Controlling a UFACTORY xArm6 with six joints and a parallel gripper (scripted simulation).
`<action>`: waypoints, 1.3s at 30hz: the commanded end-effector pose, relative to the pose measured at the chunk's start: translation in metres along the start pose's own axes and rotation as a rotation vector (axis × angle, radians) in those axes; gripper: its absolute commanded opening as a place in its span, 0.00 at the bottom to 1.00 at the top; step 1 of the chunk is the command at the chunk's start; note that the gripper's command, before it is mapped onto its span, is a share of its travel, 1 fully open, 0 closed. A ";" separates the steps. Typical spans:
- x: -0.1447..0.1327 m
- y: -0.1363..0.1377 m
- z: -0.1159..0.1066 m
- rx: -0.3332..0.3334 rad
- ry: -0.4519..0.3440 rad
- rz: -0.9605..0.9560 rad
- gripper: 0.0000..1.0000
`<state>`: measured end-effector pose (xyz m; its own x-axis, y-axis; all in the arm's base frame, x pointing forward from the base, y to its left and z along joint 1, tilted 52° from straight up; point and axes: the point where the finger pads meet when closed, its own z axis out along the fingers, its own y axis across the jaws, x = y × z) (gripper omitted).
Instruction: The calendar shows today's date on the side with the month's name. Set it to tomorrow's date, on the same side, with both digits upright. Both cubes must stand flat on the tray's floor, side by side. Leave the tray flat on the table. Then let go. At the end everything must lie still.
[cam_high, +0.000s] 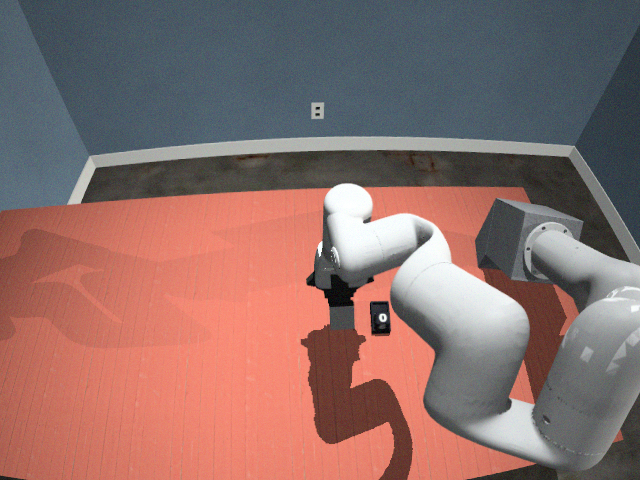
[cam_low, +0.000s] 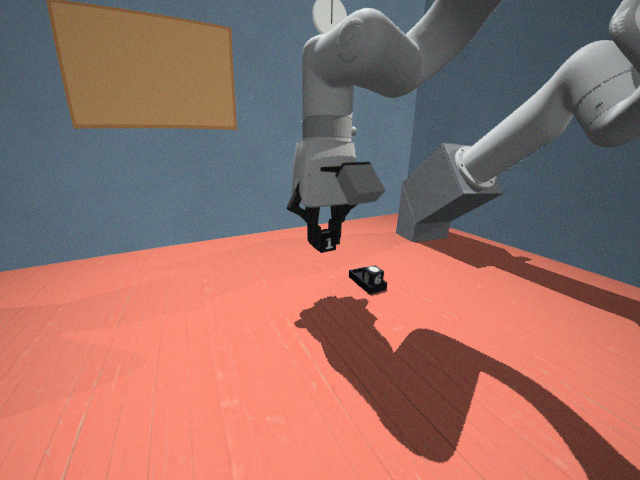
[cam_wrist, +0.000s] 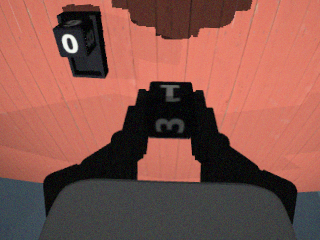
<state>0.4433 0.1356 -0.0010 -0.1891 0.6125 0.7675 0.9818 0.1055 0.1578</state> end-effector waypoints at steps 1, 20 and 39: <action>0.000 0.001 -0.005 -0.001 0.000 -0.001 0.29; -0.001 -0.004 -0.006 -0.001 0.000 -0.131 0.29; -0.004 -0.022 -0.008 -0.001 -0.001 -0.687 0.29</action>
<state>0.4253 0.1270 -0.0020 -0.6690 0.4675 0.5779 0.7433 0.4172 0.5229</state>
